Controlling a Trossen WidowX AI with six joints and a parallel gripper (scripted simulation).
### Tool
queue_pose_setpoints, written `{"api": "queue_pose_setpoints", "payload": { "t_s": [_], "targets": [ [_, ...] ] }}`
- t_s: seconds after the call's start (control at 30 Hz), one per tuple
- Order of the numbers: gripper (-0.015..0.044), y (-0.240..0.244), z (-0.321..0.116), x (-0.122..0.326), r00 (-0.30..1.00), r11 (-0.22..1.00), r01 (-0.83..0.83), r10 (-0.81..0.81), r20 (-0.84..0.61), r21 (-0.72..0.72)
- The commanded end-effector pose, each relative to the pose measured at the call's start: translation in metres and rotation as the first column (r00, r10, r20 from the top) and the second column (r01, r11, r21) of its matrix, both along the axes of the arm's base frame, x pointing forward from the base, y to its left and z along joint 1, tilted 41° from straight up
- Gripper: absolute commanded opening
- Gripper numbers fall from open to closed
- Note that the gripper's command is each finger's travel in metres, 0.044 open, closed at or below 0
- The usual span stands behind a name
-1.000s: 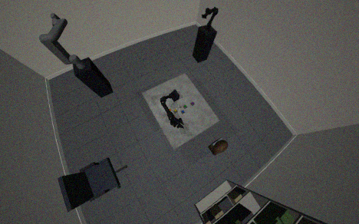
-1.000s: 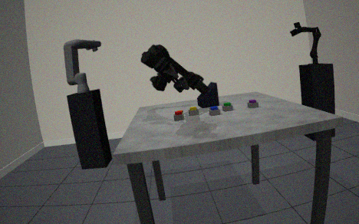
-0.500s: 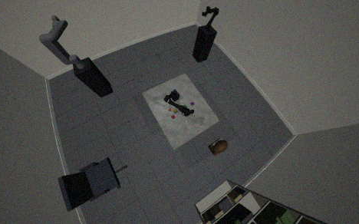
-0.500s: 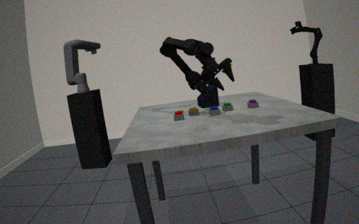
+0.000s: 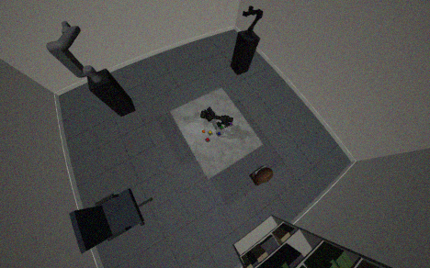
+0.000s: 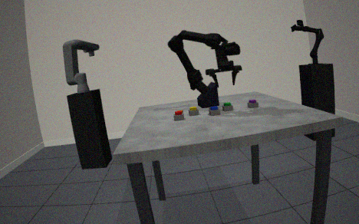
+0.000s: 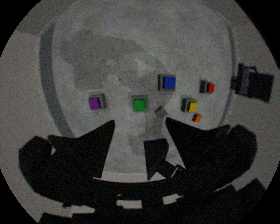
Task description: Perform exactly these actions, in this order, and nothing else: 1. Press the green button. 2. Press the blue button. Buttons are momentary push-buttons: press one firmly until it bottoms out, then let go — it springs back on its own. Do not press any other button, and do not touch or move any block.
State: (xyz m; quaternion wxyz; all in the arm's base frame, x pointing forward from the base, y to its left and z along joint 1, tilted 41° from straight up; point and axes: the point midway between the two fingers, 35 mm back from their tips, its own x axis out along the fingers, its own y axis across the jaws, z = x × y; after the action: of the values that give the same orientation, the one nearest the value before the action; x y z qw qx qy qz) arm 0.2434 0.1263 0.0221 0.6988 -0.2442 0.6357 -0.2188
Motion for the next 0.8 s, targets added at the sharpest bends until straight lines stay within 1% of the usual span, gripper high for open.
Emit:
{"api": "queue_pose_setpoints", "payload": {
  "t_s": [0.0,0.1,0.17,0.3,0.57,0.6,0.77],
  "targets": [
    [0.04,-0.003,0.0,-0.003,0.999,0.999,-0.028,0.027,-0.018,-0.032],
    [0.04,-0.003,0.0,-0.003,0.999,0.999,-0.028,0.027,-0.018,-0.032],
    [0.0348,-0.009,-0.008,-0.001,0.999,0.999,-0.028,0.027,-0.018,-0.031],
    [0.0242,-0.041,-0.045,0.003,0.999,0.999,-0.028,0.027,-0.017,-0.033],
    [0.0033,-0.043,-0.047,0.003,0.999,0.999,-0.027,0.027,-0.017,-0.034],
    [0.002,-0.043,-0.047,0.003,0.999,0.999,-0.027,0.027,-0.017,-0.034],
    [0.002,-0.043,-0.047,0.003,0.999,0.999,-0.027,0.027,-0.017,-0.034]
  ]
}}
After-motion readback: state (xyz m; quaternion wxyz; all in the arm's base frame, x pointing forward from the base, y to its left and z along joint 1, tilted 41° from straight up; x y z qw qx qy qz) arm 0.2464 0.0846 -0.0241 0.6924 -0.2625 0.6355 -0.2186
